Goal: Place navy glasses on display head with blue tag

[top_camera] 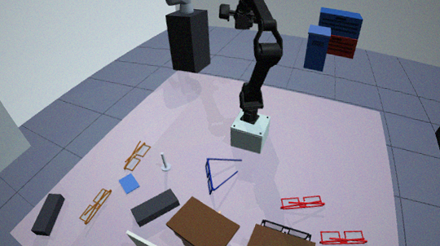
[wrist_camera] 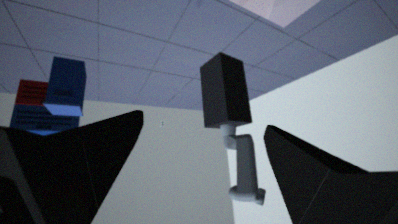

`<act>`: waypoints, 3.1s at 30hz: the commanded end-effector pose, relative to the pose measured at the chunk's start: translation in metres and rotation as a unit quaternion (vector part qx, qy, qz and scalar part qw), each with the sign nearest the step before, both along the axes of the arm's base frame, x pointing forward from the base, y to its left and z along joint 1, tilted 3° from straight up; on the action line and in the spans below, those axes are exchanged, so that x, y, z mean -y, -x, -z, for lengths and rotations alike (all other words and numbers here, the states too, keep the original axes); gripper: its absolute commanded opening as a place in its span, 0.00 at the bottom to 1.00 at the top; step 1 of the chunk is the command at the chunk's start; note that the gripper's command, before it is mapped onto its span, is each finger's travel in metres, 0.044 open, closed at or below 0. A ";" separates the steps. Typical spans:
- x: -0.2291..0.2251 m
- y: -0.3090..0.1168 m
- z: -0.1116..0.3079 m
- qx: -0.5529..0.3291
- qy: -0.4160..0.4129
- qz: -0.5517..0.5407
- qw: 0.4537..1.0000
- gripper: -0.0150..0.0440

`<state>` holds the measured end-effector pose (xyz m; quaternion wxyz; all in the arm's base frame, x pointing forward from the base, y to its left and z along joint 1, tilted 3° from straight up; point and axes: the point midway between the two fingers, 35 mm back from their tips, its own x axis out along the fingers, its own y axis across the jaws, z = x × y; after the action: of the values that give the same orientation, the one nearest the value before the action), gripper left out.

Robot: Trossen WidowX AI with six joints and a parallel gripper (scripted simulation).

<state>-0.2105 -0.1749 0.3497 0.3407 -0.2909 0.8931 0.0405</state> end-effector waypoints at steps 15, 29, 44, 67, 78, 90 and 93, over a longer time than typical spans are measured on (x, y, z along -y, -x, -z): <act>0.048 -0.009 0.020 0.037 -0.016 -0.056 0.998 0.69; 0.174 -0.100 0.098 0.156 -0.093 -0.191 0.965 0.25; 0.242 -0.308 0.224 0.215 -0.251 -0.329 0.884 0.25; 0.194 -0.460 0.345 0.177 -0.396 -0.406 0.805 0.25; 0.195 -0.461 0.361 0.177 -0.396 -0.406 0.805 0.25; 0.195 -0.461 0.380 0.177 -0.396 -0.406 0.805 0.25; 0.194 -0.461 0.385 0.177 -0.396 -0.406 0.805 0.25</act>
<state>0.2509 -0.3705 -0.0302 0.5296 -0.4709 0.5234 0.4731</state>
